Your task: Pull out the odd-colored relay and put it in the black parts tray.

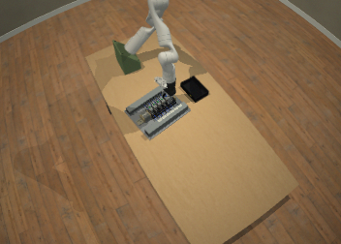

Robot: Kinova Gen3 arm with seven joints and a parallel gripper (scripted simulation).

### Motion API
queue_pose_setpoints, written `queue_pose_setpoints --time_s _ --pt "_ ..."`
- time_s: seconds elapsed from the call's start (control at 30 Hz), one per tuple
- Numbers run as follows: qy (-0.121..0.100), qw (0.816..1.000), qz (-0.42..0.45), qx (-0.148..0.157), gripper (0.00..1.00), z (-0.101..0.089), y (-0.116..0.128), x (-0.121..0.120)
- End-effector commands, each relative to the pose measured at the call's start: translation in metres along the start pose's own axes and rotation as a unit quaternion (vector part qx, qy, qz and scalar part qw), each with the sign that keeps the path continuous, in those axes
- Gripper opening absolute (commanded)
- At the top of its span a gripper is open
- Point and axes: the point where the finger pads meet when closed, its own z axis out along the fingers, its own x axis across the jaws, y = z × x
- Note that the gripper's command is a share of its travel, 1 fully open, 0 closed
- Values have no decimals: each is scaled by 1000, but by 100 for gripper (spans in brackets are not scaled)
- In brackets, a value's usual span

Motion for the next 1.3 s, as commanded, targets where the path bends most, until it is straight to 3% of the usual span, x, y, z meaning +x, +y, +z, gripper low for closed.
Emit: queue_pose_setpoints --time_s 0.0,0.43,0.47,1.27 --pt "-1 1000 0 1 98 -1 0 0" --pt "-1 1000 0 1 98 -1 0 0" --pt "-1 1000 0 1 0 -1 0 0" --pt "-1 1000 0 1 0 -1 0 0"
